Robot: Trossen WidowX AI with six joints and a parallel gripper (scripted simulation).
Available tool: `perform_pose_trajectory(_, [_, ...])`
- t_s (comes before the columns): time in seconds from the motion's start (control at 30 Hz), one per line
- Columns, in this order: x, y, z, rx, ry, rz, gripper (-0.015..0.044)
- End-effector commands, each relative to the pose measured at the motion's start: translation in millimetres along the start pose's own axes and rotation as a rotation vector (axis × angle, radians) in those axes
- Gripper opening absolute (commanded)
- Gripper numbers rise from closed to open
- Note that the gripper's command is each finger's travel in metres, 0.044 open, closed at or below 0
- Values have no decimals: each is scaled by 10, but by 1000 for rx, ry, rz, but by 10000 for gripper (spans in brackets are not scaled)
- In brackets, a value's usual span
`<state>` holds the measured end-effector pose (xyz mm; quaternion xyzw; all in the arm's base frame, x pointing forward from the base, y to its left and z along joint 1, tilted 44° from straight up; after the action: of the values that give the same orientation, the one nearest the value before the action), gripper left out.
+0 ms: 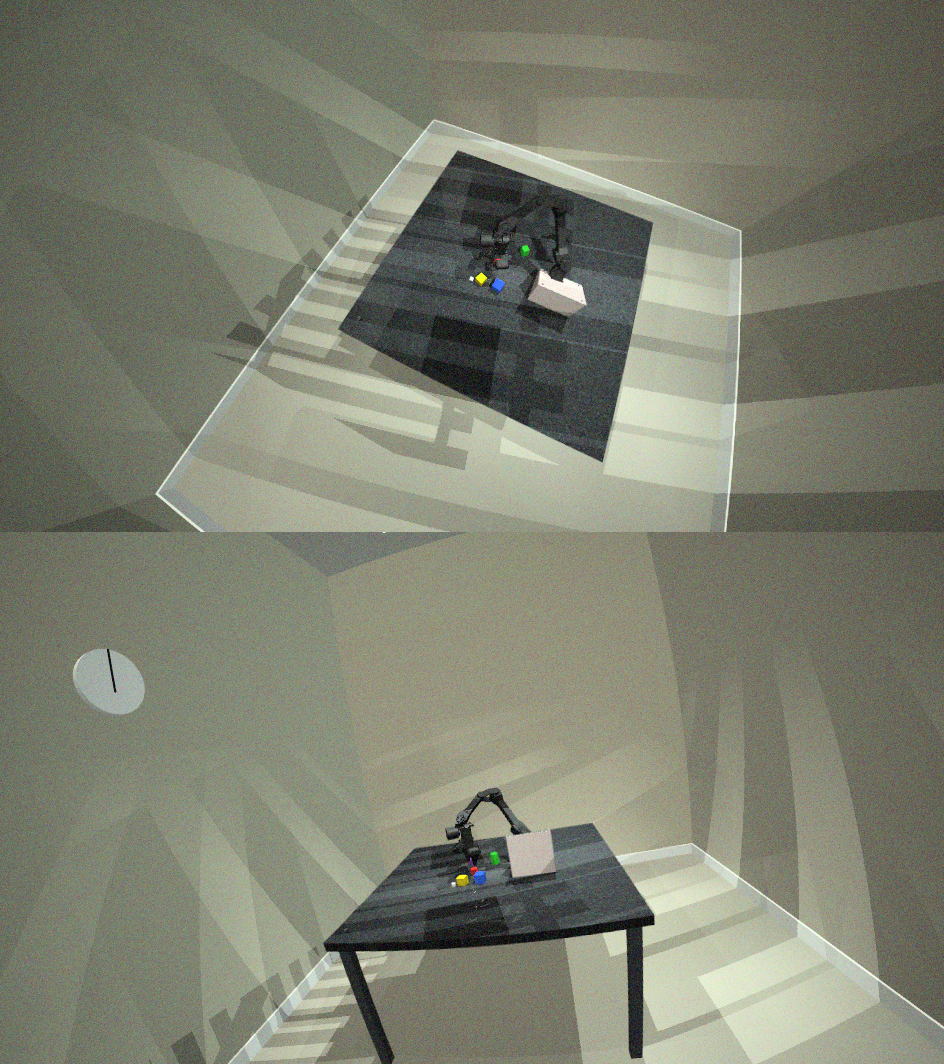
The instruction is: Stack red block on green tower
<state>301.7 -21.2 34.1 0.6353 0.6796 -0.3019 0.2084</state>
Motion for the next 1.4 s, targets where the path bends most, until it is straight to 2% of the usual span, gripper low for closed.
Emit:
perform_pose_trajectory(0.0, [33, -36, 128, 10, -6, -17, 440])
perform_pose_trajectory(0.97, [32, -47, 526, 10, -8, -17, 440])
perform_pose_trajectory(1.37, [31, -48, 537, 10, -8, -17, 440])
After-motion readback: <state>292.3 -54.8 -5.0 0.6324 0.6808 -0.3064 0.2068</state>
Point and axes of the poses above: the point midway between the two fingers, 35 mm back from their tips, its own z axis out along the fingers, its own x axis across the jaws, y = z × x, the point moved 5 cm from there along -z, back along the fingers, and after that the axes turned 15 degrees about z, right-handed, at the moved point
